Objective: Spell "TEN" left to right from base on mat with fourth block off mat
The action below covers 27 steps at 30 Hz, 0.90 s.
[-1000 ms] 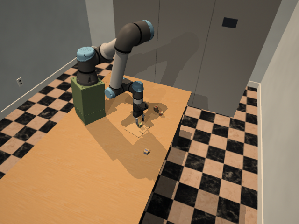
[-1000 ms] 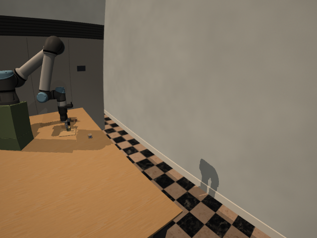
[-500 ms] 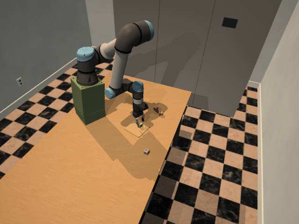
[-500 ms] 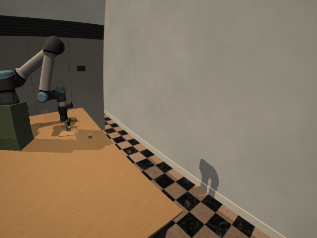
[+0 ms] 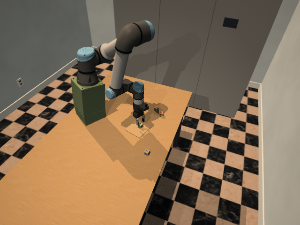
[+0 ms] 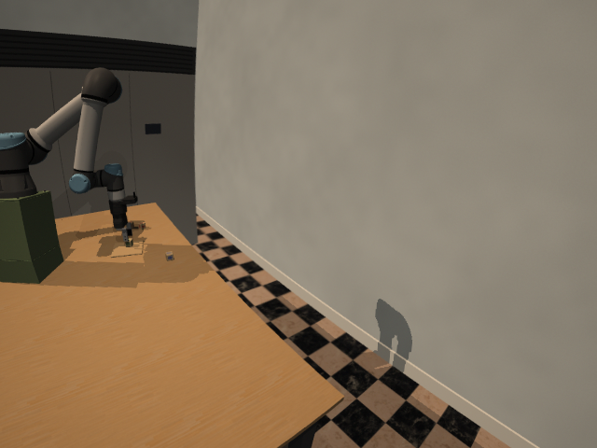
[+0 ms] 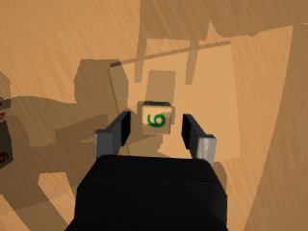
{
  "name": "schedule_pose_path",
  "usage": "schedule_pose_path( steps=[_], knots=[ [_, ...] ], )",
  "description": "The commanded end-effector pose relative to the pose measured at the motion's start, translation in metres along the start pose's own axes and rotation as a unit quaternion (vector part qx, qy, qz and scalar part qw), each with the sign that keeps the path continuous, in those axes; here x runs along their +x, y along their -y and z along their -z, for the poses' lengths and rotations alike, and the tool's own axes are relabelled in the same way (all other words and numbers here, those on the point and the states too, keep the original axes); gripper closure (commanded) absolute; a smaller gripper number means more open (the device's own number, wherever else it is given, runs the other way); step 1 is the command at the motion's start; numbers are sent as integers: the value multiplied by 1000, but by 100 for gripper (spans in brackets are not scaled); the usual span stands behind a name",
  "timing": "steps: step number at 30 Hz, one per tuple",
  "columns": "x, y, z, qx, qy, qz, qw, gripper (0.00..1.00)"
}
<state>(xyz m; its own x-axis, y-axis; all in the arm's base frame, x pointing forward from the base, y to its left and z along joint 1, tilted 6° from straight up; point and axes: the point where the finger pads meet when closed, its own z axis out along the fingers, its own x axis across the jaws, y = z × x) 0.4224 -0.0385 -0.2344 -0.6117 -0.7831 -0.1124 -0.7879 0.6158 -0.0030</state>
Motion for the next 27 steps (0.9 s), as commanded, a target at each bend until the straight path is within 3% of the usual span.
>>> schedule_pose_path(
  steps=[1,14,27],
  knots=[
    [0,0,0,1,0,0,1000,0],
    [0,0,-3,1,0,0,1000,0],
    [0,0,-29,1,0,0,1000,0]
  ],
)
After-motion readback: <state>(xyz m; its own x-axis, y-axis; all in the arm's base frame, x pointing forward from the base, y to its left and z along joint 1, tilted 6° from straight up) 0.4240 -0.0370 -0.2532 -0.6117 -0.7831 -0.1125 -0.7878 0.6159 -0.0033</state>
